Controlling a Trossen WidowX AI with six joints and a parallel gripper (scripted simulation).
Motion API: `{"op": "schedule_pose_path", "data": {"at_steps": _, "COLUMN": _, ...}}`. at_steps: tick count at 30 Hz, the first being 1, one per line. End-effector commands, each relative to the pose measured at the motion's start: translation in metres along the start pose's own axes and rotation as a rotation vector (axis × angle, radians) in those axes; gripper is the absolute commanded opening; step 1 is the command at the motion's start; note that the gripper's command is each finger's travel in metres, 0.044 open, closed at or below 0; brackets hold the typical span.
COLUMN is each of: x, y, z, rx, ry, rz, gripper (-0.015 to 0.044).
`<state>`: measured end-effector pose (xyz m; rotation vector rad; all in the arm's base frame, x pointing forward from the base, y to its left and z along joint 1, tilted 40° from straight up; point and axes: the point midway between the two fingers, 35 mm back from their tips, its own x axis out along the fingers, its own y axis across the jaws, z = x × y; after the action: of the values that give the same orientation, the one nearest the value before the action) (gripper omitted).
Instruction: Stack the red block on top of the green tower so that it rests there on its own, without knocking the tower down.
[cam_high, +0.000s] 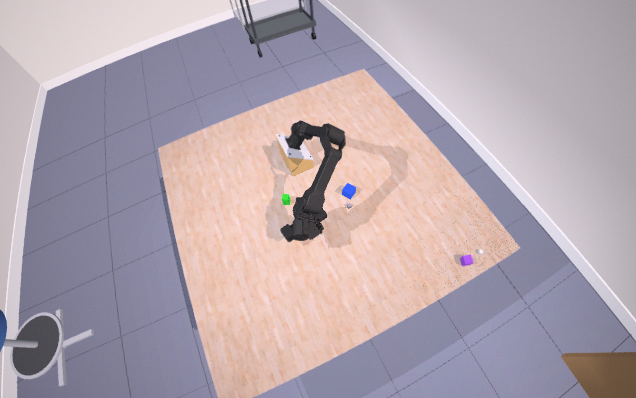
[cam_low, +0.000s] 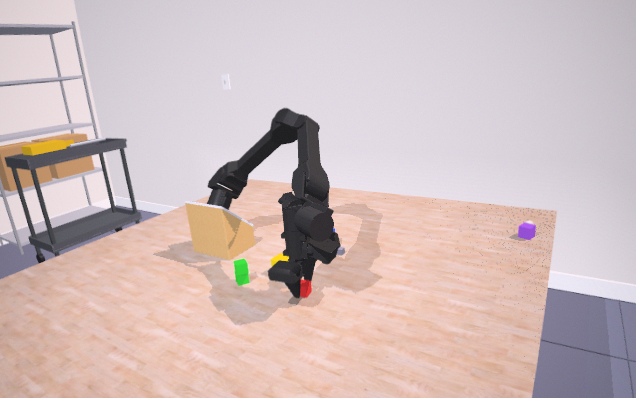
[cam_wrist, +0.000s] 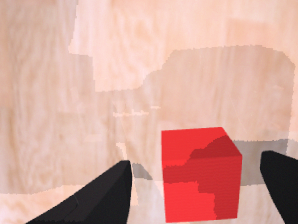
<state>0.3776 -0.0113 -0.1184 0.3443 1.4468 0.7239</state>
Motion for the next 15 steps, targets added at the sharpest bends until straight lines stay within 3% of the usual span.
{"op": "schedule_pose_path", "data": {"at_steps": 1, "x": 0.0000, "y": 0.0005, "z": 0.0003, "rx": 0.005, "ry": -0.003, "rz": 0.005, "gripper": 0.0177}}
{"op": "schedule_pose_path", "data": {"at_steps": 4, "x": 0.0000, "y": 0.0005, "z": 0.0003, "rx": 0.005, "ry": -0.003, "rz": 0.005, "gripper": 0.0099}}
{"op": "schedule_pose_path", "data": {"at_steps": 12, "x": 0.0000, "y": 0.0005, "z": 0.0003, "rx": 0.005, "ry": -0.003, "rz": 0.005, "gripper": 0.0045}}
{"op": "schedule_pose_path", "data": {"at_steps": 15, "x": -0.0071, "y": 0.0002, "z": 0.0004, "rx": 0.005, "ry": -0.003, "rz": 0.004, "gripper": 0.0000}}
